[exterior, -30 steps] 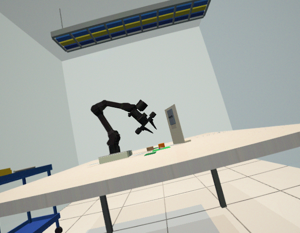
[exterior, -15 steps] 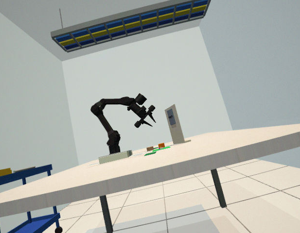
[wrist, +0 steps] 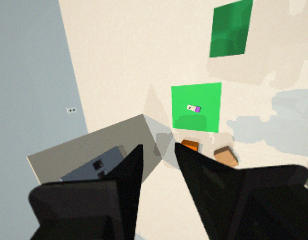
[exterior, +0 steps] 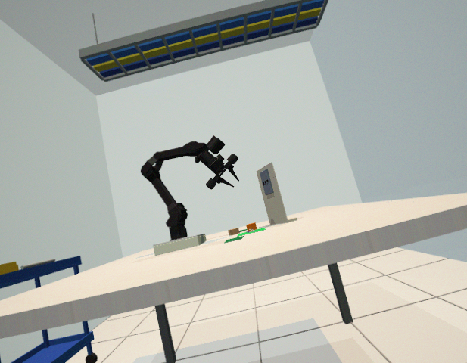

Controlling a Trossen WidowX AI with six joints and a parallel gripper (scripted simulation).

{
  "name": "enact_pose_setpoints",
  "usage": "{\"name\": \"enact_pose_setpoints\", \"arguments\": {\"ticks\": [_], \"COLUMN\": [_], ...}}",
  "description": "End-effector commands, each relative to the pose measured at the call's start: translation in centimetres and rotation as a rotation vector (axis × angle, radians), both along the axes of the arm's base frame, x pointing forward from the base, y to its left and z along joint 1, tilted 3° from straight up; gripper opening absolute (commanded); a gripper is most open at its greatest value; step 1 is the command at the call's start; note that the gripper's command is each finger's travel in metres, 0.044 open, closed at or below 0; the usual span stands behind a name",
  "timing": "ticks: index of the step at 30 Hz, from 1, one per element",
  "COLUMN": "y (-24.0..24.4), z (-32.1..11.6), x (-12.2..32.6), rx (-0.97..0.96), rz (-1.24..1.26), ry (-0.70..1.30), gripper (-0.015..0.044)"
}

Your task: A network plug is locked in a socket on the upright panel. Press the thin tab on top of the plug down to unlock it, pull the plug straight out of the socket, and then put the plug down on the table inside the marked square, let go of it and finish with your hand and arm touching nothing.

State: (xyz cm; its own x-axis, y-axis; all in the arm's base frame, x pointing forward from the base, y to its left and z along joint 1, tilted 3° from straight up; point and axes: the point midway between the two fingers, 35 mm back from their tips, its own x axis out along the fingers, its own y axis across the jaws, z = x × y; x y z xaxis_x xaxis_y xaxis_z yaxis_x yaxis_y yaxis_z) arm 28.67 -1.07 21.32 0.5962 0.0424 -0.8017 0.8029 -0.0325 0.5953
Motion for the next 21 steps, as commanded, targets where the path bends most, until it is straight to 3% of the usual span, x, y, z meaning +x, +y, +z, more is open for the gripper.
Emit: {"name": "enact_pose_setpoints", "arguments": {"ticks": [1, 12, 21], "y": [0.04, 0.04, 0.04], "z": [0.93, 0.93, 0.93], "x": [-0.2, -0.2, -0.2], "rx": [0.0, 0.0, 0.0], "rz": [0.008, 0.008, 0.008], "ry": [-0.002, -0.002, -0.002], "gripper": [0.0156, 0.044, 0.044]}}
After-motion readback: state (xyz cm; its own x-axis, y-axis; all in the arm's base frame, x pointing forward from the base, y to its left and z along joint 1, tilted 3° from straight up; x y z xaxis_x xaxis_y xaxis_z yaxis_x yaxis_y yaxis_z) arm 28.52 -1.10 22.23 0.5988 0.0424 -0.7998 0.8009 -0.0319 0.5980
